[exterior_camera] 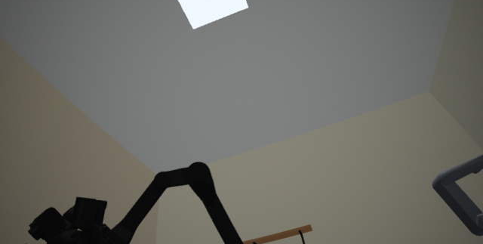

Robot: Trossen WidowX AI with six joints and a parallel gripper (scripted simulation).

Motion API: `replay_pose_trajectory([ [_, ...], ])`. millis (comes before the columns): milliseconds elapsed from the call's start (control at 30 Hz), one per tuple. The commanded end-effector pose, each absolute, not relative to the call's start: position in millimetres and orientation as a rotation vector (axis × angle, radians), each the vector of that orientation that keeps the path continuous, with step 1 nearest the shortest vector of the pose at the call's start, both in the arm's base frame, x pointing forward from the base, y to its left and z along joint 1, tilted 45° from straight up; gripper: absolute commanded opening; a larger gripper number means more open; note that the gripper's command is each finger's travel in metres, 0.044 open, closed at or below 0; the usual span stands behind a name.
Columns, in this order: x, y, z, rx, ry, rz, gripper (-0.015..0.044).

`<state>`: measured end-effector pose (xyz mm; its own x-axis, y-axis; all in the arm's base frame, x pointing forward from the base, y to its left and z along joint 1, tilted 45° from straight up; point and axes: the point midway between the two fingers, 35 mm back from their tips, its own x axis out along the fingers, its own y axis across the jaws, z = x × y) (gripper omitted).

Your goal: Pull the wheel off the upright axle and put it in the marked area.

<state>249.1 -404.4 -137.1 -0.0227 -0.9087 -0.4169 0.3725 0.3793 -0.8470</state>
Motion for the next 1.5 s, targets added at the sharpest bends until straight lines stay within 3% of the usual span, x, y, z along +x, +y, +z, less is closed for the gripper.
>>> replay_pose_trajectory([
  [0, 251, -404, -138, -0.583, 1.174, -1.115, 0.0374],
  [100, 272, -397, -146, -0.496, 1.145, -1.036, 0.0300],
  [667, 370, -272, -161, 0.362, 1.200, -0.605, 0.0300],
  [1067, 378, -147, -100, 1.076, 1.480, -0.548, 0.0300],
  [1467, 364, -46, 5, 1.676, 1.826, -0.754, 0.0300],
])
